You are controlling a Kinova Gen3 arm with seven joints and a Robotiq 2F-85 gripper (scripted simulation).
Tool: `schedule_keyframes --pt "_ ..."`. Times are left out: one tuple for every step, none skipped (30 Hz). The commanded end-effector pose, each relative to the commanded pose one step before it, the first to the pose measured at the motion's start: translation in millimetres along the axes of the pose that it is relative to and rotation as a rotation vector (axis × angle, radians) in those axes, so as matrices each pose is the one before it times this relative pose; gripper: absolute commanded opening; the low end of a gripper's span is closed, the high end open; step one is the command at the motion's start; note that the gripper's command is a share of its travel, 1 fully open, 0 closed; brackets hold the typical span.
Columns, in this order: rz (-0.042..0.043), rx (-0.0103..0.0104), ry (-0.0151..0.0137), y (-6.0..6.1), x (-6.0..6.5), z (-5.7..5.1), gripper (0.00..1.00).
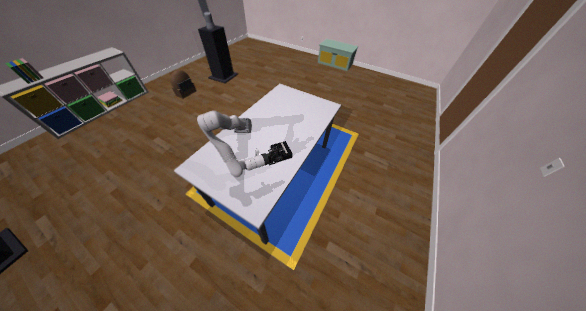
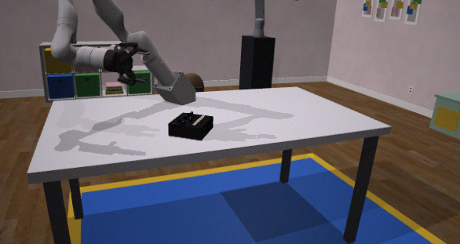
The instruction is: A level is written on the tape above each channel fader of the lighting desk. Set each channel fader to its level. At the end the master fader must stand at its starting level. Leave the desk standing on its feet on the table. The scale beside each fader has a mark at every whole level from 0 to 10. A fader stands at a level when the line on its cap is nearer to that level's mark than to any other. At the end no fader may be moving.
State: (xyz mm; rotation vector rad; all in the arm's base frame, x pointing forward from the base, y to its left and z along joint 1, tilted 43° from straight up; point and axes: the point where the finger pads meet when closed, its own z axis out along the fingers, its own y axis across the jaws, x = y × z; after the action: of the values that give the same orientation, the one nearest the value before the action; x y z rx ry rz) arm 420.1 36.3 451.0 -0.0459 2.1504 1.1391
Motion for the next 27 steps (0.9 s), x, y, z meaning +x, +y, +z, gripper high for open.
schedule_keyframes --pt "-0.00163 -0.00058 -0.00018 0.81 -0.08 -0.06 1.0" --pt "0.0 0.0 0.0 0.0 0.0 0.0 1.0" --pt "0.0 0.0 0.0 0.0 0.0 0.0 1.0" --pt "0.0 0.0 0.0 0.0 0.0 0.0 1.0" --pt "0.0 0.0 0.0 0.0 0.0 0.0 1.0" --pt "0.0 0.0 0.0 0.0 0.0 0.0 1.0" --pt "0.0 0.0 0.0 0.0 0.0 0.0 1.0" --pt "0.0 0.0 0.0 0.0 0.0 0.0 1.0" --pt "0.0 0.0 0.0 0.0 0.0 0.0 1.0" --pt "0.0 0.0 0.0 0.0 0.0 0.0 1.0" --pt "0.0 0.0 0.0 0.0 0.0 0.0 1.0" --pt "0.0 0.0 0.0 0.0 0.0 0.0 1.0" --pt "0.0 0.0 0.0 0.0 0.0 0.0 1.0" --pt "0.0 0.0 0.0 0.0 0.0 0.0 1.0" --pt "0.0 0.0 0.0 0.0 0.0 0.0 1.0" --pt "0.0 0.0 0.0 0.0 0.0 0.0 1.0" --pt "0.0 0.0 0.0 0.0 0.0 0.0 1.0" --pt "0.0 0.00001 0.00001 0.0 0.0 0.0 1.0" --pt "0.00001 0.00005 0.0001 0.03 0.03 0.01 1.0" --pt "0.00003 0.00014 0.00027 0.08 0.09 0.03 1.0" --pt "0.00006 0.00027 0.00051 0.15 0.17 0.06 1.0" --pt "0.0001 0.00044 0.00082 0.24 0.27 0.1 1.0" --pt "0.00014 0.00065 0.0012 0.35 0.39 0.14 1.0" --pt "0.00019 0.00089 0.00163 0.47 0.53 0.19 1.0" --pt "0.00024 0.00117 0.00211 0.61 0.69 0.25 1.0" --pt "0.00029 0.0015 0.00264 0.76 0.86 0.32 1.0" --pt "0.00033 0.00186 0.0032 0.91 1.05 0.39 1.0"
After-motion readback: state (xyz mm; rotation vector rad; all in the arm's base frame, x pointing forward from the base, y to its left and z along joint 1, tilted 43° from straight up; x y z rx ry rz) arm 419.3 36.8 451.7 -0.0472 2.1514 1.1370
